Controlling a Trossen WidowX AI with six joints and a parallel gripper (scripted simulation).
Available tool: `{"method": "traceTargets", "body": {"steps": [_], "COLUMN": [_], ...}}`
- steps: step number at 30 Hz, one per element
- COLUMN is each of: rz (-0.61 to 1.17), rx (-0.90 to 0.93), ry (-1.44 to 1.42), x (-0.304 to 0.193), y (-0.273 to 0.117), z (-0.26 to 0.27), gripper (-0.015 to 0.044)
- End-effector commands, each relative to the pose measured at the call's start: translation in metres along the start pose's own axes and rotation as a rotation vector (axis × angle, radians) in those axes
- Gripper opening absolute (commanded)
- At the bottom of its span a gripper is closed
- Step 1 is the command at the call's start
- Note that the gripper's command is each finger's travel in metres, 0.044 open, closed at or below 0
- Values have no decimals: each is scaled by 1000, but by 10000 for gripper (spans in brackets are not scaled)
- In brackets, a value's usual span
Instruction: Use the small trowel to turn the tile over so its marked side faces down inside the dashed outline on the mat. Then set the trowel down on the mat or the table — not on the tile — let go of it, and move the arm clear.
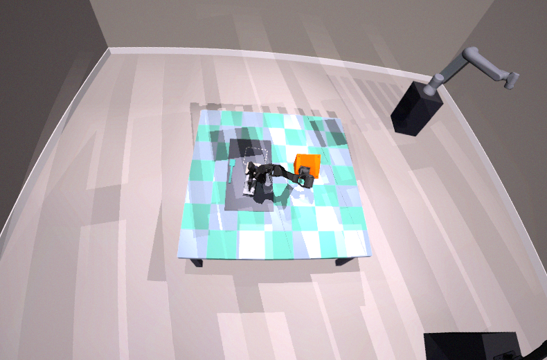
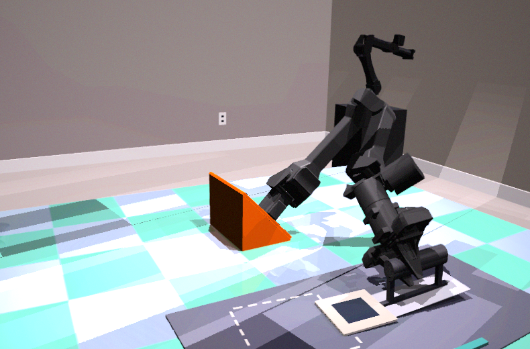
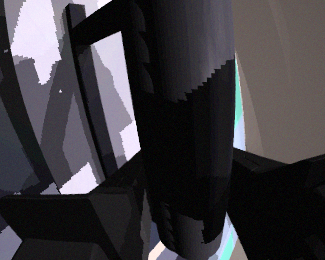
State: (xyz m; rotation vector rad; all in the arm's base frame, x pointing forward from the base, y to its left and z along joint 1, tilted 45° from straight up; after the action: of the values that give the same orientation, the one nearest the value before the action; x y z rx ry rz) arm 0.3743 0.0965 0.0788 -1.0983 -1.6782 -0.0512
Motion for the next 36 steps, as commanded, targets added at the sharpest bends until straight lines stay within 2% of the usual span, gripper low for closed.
{"method": "traceTargets", "body": {"steps": [1, 16, 36], "rz": [14, 82, 84], "rx": [-5, -5, -5], "ry": [4, -76, -78], "x": [-8, -4, -34], "y": [-2, -16, -39], "z": [0, -17, -43], "gripper": [0, 0, 0]}}
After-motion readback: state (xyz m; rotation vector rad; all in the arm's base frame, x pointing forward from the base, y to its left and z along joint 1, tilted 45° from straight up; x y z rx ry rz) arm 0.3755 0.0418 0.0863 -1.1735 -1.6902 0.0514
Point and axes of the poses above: the point midway between the two fingers, 35 mm back from their tips, its own y axis out along the fingers, its own z axis across the jaws, x = y × z, the point moved 1 cm from there along -y, back along the fingers
